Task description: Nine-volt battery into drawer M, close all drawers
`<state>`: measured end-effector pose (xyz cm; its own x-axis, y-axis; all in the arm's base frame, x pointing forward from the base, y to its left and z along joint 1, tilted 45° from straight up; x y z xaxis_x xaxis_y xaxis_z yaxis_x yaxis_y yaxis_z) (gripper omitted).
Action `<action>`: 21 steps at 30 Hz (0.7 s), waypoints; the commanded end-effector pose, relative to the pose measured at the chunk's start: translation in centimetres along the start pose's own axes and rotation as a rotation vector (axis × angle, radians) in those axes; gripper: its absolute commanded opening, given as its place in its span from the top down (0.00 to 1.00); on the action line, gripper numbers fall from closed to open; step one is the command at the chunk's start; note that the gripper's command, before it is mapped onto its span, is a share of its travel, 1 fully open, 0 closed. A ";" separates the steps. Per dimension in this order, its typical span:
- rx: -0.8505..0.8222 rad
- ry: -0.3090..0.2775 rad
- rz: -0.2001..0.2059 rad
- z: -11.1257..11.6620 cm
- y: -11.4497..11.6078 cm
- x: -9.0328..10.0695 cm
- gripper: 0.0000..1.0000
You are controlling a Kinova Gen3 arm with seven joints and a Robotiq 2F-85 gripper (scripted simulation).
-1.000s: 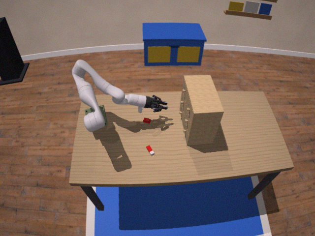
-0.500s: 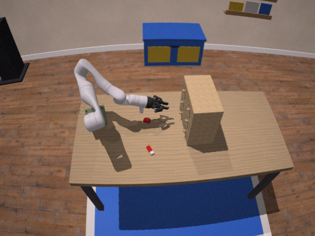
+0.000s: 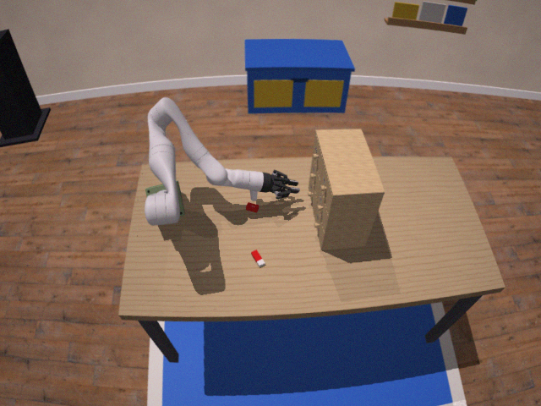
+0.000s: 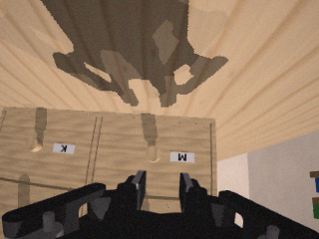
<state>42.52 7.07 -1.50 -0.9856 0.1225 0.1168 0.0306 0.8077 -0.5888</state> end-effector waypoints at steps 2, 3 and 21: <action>-0.011 0.025 0.028 1.5 -1.2 -1.5 0.67; -0.011 0.025 0.028 1.6 -1.2 -1.8 0.67; -0.011 0.025 0.028 2.2 -1.3 -2.7 0.67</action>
<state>44.71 4.38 -2.83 -0.9797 0.1594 0.1216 0.0593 0.8098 -0.5837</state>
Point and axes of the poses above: the point where the finger pads meet when closed, its own x axis back along the fingers, its own y axis across the jaws, z = x × y, the point moved 8 cm from there along x, back along the fingers, and after that the axes turned 8 degrees about -x, right-handed, at the moved point
